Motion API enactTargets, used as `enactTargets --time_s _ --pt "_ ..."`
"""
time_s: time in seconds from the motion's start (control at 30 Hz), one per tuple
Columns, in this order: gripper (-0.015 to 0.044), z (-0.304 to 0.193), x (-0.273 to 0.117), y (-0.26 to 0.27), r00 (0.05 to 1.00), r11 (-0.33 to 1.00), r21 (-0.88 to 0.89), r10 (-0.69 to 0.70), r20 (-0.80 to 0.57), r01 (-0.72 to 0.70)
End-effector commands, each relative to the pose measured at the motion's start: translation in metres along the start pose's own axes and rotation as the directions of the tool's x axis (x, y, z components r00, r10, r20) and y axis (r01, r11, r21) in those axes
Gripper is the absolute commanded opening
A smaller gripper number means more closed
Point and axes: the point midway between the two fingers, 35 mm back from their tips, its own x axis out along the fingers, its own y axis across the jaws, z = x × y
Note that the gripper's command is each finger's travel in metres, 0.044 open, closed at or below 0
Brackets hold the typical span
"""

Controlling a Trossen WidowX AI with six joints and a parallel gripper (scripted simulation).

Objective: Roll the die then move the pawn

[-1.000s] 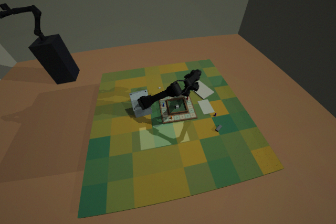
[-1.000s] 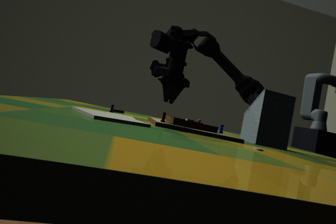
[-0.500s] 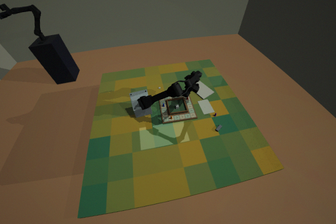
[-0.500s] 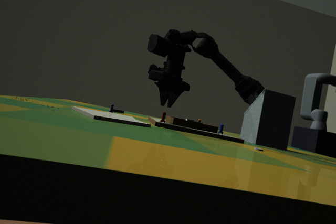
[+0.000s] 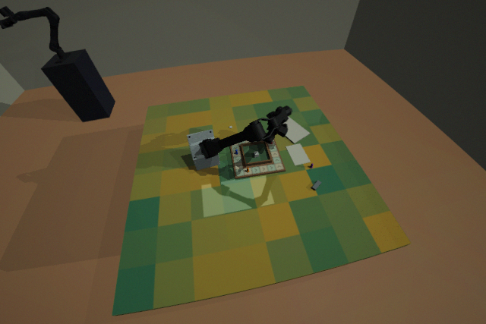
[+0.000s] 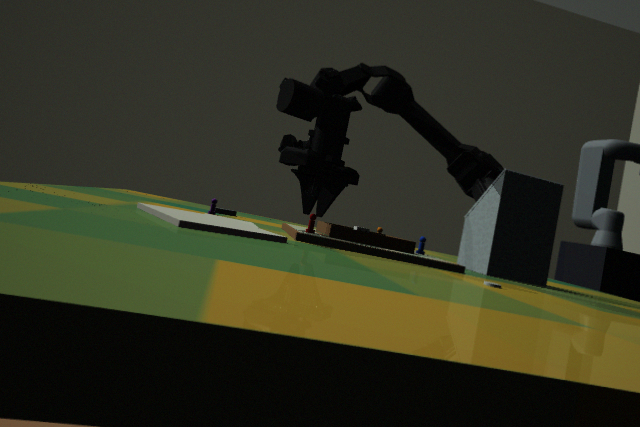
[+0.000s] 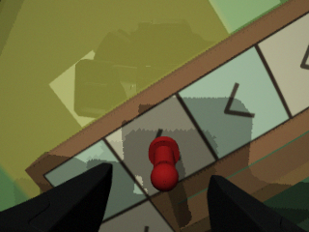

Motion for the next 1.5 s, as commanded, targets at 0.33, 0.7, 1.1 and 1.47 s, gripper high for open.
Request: enactTargets --time_s 0.33,0.7,1.1,1.47 --pt "0.02 0.0 0.022 -0.002 1.0 1.0 -0.005 -0.006 0.004 0.006" --pt "0.0009 0.0 0.022 -0.002 1.0 1.0 -0.005 -0.006 0.004 0.006" --pt "0.0 0.0 -0.018 0.005 1.0 1.0 -0.005 0.0 0.0 0.0" --pt "0.0 -0.004 -0.1 0.004 1.0 1.0 -0.005 -0.002 0.0 0.002"
